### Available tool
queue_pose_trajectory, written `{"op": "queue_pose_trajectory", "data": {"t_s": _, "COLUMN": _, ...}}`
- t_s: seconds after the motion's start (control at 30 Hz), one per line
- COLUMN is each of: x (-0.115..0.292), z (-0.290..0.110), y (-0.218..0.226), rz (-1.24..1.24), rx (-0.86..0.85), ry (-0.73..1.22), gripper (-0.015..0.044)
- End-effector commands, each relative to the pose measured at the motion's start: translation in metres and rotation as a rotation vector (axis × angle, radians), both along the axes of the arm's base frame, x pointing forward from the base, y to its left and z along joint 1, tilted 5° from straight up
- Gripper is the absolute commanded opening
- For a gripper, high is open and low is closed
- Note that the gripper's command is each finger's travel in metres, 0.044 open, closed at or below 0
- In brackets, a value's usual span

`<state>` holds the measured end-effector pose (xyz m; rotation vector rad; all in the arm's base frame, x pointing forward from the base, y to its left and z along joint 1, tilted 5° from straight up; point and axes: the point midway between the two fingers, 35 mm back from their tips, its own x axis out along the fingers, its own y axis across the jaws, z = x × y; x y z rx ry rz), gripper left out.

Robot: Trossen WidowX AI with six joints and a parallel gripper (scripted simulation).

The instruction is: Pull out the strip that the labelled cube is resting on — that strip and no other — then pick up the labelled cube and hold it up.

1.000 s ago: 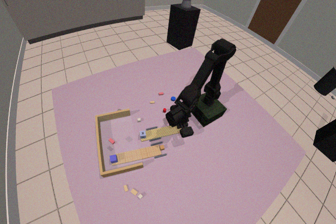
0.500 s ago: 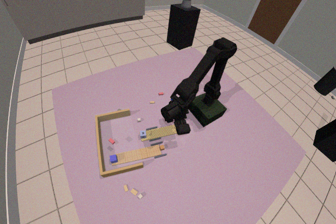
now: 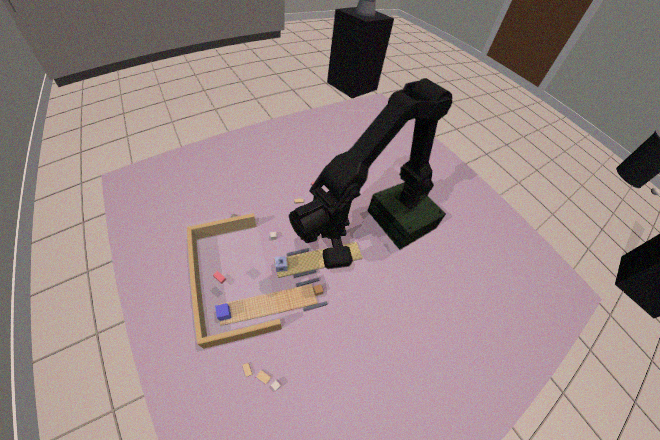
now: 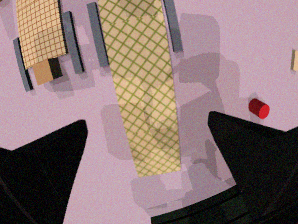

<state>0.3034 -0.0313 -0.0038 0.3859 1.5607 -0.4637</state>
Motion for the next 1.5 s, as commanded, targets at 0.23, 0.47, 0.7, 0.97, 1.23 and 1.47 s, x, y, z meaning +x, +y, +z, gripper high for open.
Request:
{"op": "queue_pose_trajectory", "data": {"t_s": 0.23, "x": 0.038, "z": 0.004, "y": -0.016, "rz": 0.002, "rx": -0.002, "ry": 0.003, "gripper": 0.0440}}
{"op": "queue_pose_trajectory", "data": {"t_s": 0.47, "x": 0.062, "z": 0.008, "y": -0.026, "rz": 0.002, "rx": -0.003, "ry": 0.001, "gripper": 0.0440}}
{"op": "queue_pose_trajectory", "data": {"t_s": 0.7, "x": 0.085, "z": 0.010, "y": -0.037, "rz": 0.002, "rx": -0.004, "ry": 0.000, "gripper": 0.0440}}
{"op": "queue_pose_trajectory", "data": {"t_s": 0.97, "x": 0.111, "z": 0.010, "y": -0.051, "rz": 0.002, "rx": -0.005, "ry": -0.002, "gripper": 0.0440}}
{"op": "queue_pose_trajectory", "data": {"t_s": 1.23, "x": 0.115, "z": 0.003, "y": -0.053, "rz": 0.002, "rx": -0.005, "ry": -0.003, "gripper": 0.0282}}
{"op": "queue_pose_trajectory", "data": {"t_s": 1.47, "x": 0.115, "z": -0.009, "y": -0.054, "rz": 0.002, "rx": -0.005, "ry": -0.003, "gripper": 0.0250}}
